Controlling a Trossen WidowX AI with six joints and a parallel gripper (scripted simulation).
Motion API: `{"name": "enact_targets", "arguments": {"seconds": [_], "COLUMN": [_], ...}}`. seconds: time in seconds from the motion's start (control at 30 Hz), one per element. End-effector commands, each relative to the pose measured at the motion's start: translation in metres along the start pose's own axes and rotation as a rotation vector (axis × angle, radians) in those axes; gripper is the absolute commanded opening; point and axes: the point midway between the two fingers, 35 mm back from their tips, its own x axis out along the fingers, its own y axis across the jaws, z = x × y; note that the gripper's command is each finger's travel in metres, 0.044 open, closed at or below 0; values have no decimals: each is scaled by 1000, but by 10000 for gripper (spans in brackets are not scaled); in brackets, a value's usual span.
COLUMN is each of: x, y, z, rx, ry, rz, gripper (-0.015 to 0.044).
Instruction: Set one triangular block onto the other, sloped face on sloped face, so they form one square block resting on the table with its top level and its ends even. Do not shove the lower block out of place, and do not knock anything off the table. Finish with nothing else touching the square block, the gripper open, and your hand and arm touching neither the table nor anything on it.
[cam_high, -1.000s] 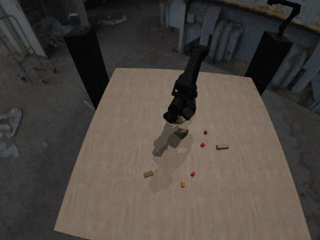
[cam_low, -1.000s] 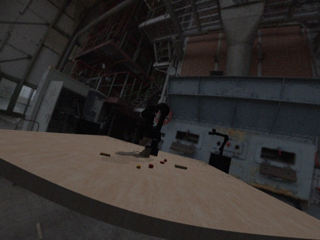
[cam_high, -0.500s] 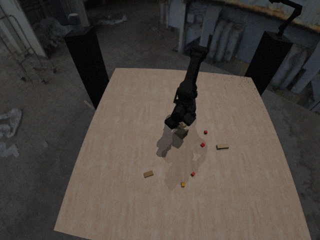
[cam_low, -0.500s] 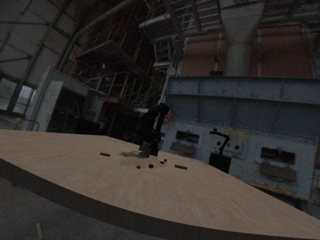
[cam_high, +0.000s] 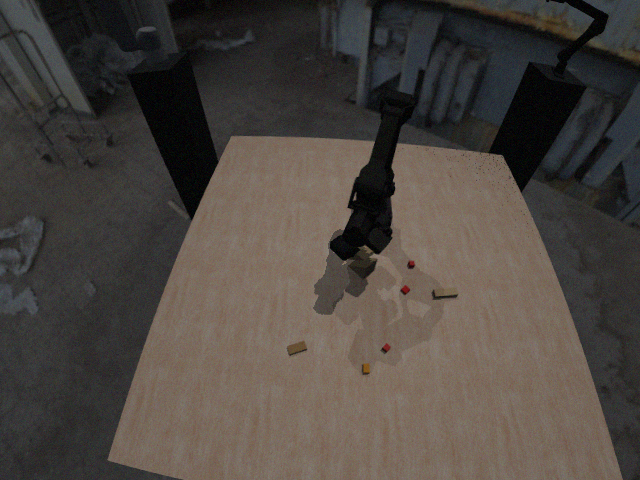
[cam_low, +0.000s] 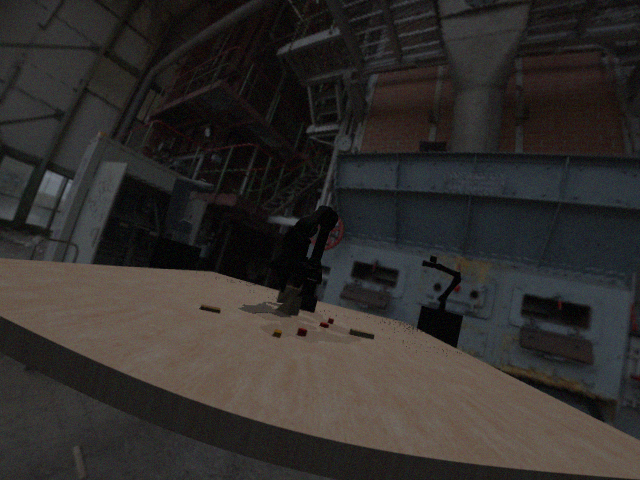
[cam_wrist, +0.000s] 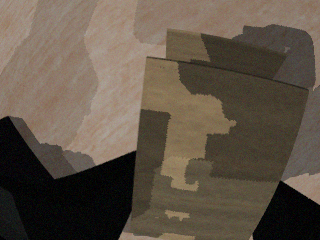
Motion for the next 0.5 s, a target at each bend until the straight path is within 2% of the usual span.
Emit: {"name": "enact_targets", "arguments": {"seconds": [0.0,0.47], "x": [0,0], "y": [-1,-3], "z": [-1,-1], "rx": [5,6], "ry": [6,7], "rz": [-6,-8], "gripper": [0,0]}}
